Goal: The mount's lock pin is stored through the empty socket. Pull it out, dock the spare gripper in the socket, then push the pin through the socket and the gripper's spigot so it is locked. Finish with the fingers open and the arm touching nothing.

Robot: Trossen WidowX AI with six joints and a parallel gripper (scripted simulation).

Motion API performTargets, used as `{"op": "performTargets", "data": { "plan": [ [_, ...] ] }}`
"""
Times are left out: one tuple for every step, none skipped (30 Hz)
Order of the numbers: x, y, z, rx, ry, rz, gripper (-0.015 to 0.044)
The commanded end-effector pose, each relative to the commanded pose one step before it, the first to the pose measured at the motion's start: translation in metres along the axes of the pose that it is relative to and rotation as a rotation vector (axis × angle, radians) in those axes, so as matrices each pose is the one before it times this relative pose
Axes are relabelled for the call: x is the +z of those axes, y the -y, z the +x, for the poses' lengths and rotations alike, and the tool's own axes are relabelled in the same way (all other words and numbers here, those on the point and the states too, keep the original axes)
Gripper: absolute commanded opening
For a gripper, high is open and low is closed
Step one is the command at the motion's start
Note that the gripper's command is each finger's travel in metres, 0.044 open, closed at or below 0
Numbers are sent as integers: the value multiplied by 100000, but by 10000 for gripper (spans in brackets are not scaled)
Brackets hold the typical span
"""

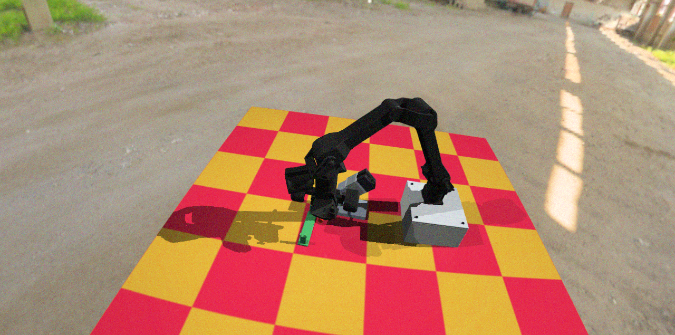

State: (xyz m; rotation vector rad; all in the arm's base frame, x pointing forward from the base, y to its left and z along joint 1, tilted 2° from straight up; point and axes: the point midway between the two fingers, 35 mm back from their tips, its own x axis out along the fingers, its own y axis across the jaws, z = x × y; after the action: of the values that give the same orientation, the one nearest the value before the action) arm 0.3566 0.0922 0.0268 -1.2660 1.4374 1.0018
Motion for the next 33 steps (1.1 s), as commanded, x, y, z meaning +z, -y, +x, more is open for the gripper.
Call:
{"op": "performTargets", "data": {
  "plan": [
    [-65, -1208, -59, 799, 158, 454, 0],
    [-32, -285, -56, 25, 1, 8, 0],
    [-34, -286, -54, 25, 1, 8, 0],
    [-36, -287, -51, 25, 0, 8, 0],
    [-37, -287, -48, 25, 0, 8, 0],
    [-39, -288, -46, 25, -1, 8, 0],
    [-41, -289, -43, 25, -1, 8, 0],
    [-42, -289, -40, 25, -1, 8, 0],
    [-44, -290, -37, 25, -2, 8, 0],
    [-46, -290, -35, 25, -2, 8, 0],
    [-48, -291, -32, 25, -3, 8, 0],
    [-49, -291, -29, 25, -3, 8, 0],
    [-42, -239, -22, 21, -3, 7, 0],
    [-26, -144, -12, 13, -2, 4, 0],
    [-9, -48, -4, 4, -1, 1, 0],
    [31, 7, 100, -8, 5, -1, 0],
    [63, 13, 209, -17, 11, -2, 0],
    [85, 15, 287, -23, 16, -3, 0],
    [109, 16, 375, -30, 20, -4, 0],
    [133, 13, 472, -37, 25, -5, 0],
    [157, 7, 573, -44, 30, -6, 0],
    [166, -5, 635, -48, 33, -7, 0],
    [161, -18, 647, -48, 33, -7, 0],
    [153, -31, 645, -47, 32, -8, 0],
    [95, -27, 420, -30, 21, -5, 0],
    [65, -22, 293, -21, 14, -4, 0],
    [40, -15, 185, -13, 9, -2, 0],
    [34, -37, 136, -141, 23, 57, 0],
    [34, -39, 138, -144, 24, 58, 0],
    [20, 12, 42, 139, 94, -37, 0],
    [-24, 4, -1, 11, 3, -2, 0],
    [-73, 13, -4, 33, 9, -7, 0],
    [-99, 17, -6, 45, 12, -9, 0]
  ]
}}
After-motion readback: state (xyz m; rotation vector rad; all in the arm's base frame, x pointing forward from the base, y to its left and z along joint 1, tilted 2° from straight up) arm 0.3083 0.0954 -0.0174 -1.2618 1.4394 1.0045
